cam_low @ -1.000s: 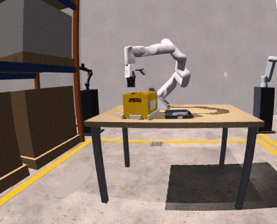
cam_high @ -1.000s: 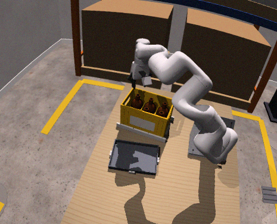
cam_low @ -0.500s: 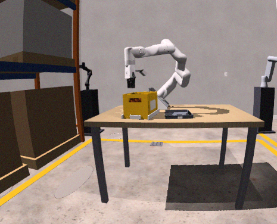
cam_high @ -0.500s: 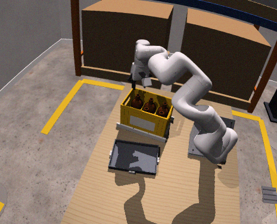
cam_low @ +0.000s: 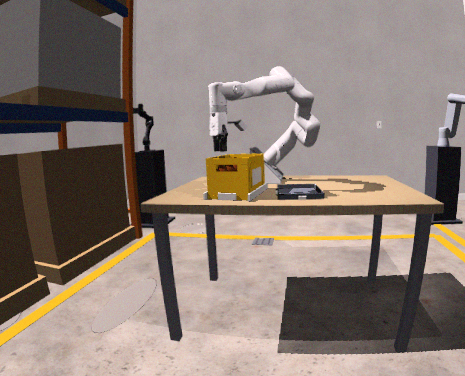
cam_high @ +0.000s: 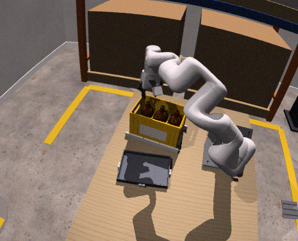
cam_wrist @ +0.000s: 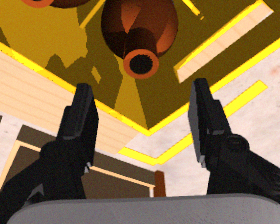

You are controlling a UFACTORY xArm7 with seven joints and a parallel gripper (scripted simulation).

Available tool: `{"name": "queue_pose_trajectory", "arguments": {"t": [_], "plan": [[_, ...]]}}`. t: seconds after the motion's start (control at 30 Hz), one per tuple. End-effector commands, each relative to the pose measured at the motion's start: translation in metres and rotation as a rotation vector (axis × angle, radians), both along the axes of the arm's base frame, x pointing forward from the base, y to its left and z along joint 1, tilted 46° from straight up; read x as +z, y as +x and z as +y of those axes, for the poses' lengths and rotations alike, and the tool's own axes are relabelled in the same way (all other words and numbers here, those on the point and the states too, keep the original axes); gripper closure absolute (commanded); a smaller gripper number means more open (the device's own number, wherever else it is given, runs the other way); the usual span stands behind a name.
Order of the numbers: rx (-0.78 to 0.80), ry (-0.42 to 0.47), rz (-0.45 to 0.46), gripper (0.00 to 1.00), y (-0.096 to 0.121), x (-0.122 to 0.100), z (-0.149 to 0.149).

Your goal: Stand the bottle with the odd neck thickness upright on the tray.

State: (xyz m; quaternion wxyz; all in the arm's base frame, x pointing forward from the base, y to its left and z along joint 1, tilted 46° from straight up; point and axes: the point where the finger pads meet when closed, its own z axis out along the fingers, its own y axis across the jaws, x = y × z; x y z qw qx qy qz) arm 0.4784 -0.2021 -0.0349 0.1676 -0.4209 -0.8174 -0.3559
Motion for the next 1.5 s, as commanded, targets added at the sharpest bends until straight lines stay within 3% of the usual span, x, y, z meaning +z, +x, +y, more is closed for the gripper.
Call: {"name": "queue_pose_trajectory", "arguments": {"t": [0.0,1.47], "plan": [[-0.003,-0.004,-0.002,0.35,0.001,-0.004,0.002],[-0.003,-0.004,-0.002,0.35,0.001,-0.014,0.012]]}}
